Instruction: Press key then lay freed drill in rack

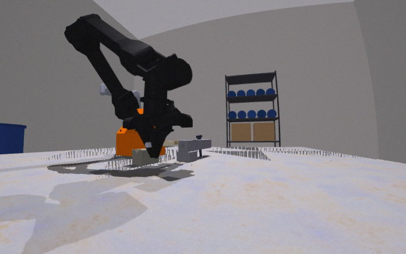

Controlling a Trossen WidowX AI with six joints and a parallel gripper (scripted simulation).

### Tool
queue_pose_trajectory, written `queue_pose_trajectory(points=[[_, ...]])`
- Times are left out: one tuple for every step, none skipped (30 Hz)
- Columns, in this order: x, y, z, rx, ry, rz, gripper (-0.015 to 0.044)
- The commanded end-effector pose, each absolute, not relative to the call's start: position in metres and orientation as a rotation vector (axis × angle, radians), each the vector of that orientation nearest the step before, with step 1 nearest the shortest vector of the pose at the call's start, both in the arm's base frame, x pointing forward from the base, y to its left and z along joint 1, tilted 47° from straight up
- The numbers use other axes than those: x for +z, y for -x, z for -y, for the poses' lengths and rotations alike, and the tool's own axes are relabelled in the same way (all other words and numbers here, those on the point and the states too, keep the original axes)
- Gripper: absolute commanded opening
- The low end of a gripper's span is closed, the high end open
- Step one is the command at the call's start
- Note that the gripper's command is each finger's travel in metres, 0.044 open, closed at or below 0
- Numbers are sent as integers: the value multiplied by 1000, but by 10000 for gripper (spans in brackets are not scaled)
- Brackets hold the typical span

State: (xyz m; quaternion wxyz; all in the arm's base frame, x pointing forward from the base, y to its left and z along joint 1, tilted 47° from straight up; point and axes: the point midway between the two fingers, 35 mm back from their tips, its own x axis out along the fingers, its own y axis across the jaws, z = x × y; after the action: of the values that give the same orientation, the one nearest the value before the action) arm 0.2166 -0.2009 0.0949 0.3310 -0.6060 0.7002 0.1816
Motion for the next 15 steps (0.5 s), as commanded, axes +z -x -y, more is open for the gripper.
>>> queue_pose_trajectory(points=[[97, -217, 199, 470, 1585, -1830, 0], [97, -217, 198, 470, 1585, -1830, 0], [98, -217, 198, 470, 1585, -1830, 0], [98, -217, 197, 470, 1585, -1830, 0], [98, -217, 196, 470, 1585, -1830, 0], [99, -217, 196, 470, 1585, -1830, 0], [99, -217, 195, 470, 1585, -1830, 0], [99, -217, 195, 470, 1585, -1830, 0], [100, -217, 194, 470, 1584, -1830, 0], [100, -217, 194, 470, 1584, -1830, 0], [100, -217, 193, 470, 1584, -1830, 0], [101, -217, 193, 470, 1584, -1830, 0], [101, -217, 192, 470, 1584, -1830, 0], [101, -217, 192, 470, 1584, -1830, 0], [102, -217, 191, 470, 1584, -1830, 0]])
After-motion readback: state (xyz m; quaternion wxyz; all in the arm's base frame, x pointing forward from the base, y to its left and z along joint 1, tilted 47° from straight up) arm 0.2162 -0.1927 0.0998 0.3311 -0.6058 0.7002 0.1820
